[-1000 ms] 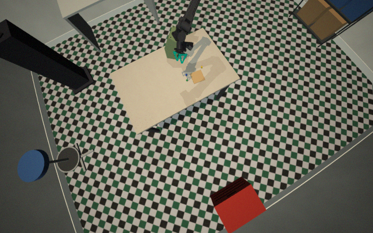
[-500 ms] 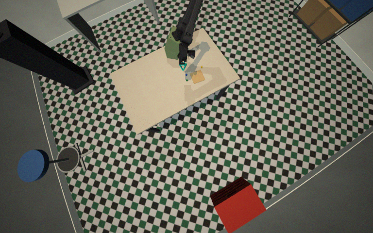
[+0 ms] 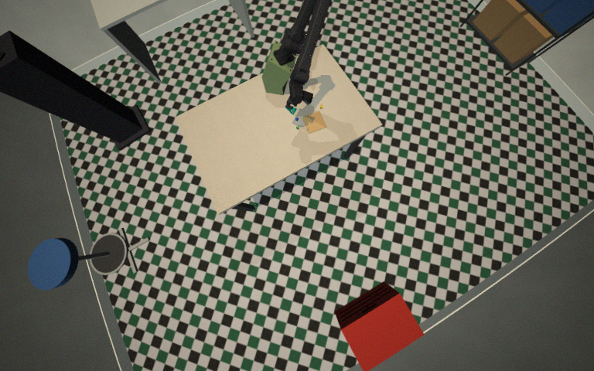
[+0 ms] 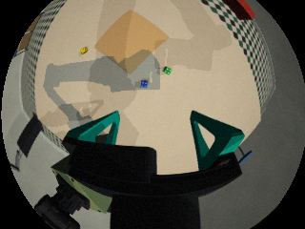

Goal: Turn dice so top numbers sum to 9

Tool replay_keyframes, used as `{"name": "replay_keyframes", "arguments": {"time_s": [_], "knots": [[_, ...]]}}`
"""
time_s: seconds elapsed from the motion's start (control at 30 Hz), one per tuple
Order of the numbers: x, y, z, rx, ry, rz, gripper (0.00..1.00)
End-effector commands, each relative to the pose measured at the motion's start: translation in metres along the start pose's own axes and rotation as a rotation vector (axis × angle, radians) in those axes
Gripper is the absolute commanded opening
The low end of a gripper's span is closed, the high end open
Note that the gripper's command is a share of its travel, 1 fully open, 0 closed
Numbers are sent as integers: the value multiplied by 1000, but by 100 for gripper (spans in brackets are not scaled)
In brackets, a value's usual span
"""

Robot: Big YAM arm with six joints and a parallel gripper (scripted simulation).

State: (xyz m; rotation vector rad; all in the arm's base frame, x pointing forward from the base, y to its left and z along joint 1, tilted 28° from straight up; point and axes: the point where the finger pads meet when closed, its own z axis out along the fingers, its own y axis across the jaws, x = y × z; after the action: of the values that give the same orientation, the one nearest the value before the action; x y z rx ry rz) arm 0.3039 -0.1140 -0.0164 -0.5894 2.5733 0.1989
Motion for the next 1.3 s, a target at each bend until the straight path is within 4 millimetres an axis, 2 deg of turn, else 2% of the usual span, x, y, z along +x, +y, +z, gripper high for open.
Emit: {"name": "replay_keyframes", "arguments": {"time_s": [0.0,0.1,0.13,0.2,0.37,0.9,1.27], "knots": [[-6,6,14,-53,26,163,100],[0,16,19,-79,46,197,100],[3,8,14,-60,38,218,100],[-2,4,10,-37,20,204,100],[-5,9,12,-47,23,189,100],[-6,9,16,-47,22,202,100],[-3,10,38,-51,47,609,100]]}}
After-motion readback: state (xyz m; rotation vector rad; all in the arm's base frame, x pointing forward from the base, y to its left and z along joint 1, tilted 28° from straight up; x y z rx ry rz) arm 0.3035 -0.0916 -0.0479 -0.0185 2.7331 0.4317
